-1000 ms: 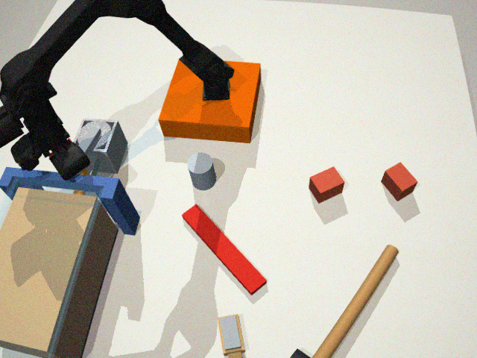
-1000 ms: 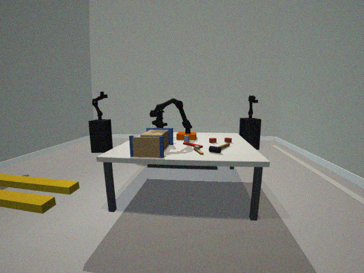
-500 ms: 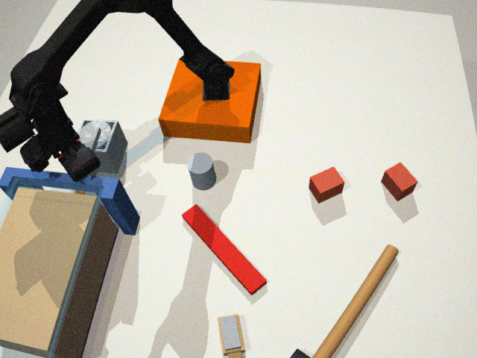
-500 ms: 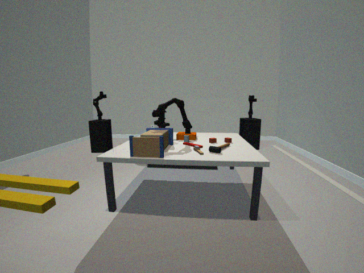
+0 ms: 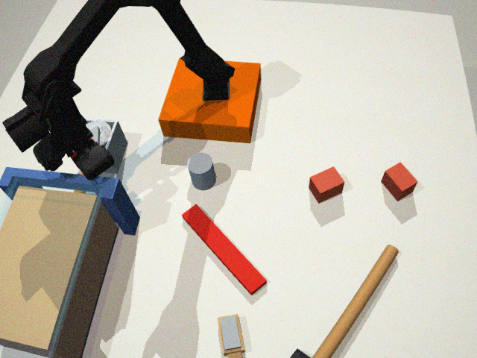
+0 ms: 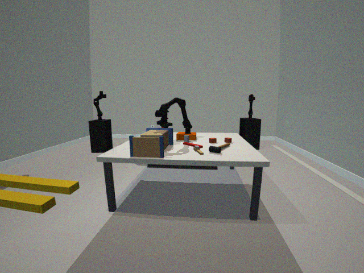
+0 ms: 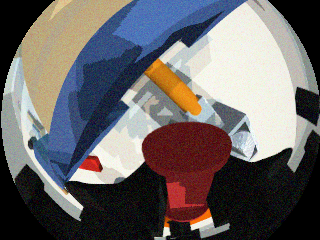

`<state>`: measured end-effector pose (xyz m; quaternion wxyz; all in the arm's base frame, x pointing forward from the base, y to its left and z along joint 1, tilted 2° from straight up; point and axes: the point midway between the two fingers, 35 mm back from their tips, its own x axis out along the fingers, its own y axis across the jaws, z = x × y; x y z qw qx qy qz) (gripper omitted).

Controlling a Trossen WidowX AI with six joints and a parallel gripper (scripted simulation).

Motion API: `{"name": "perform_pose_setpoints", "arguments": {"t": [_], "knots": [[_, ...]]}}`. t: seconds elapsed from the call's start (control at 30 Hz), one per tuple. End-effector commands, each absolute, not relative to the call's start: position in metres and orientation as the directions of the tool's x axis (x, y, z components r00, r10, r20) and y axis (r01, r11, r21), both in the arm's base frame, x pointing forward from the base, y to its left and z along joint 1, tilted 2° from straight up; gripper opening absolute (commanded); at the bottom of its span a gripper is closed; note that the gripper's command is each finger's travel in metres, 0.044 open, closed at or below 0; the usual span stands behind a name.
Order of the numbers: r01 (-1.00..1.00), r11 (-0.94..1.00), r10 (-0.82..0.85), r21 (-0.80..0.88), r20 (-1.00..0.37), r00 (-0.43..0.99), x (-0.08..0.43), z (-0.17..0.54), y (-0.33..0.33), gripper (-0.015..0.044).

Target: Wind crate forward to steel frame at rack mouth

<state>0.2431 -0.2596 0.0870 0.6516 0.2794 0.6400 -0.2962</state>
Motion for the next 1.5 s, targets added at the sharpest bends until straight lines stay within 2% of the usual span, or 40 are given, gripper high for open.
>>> {"name": "perform_pose_setpoints", "arguments": {"t": [0.0,1.47], "knots": [[0.74,0.673,-0.004,-0.004,-1.0,-0.001,0.239,0.089,-0.244,0.0],[0.74,0.673,0.0,-0.004,-1.0,-0.005,0.197,0.088,-0.192,0.0]]}}
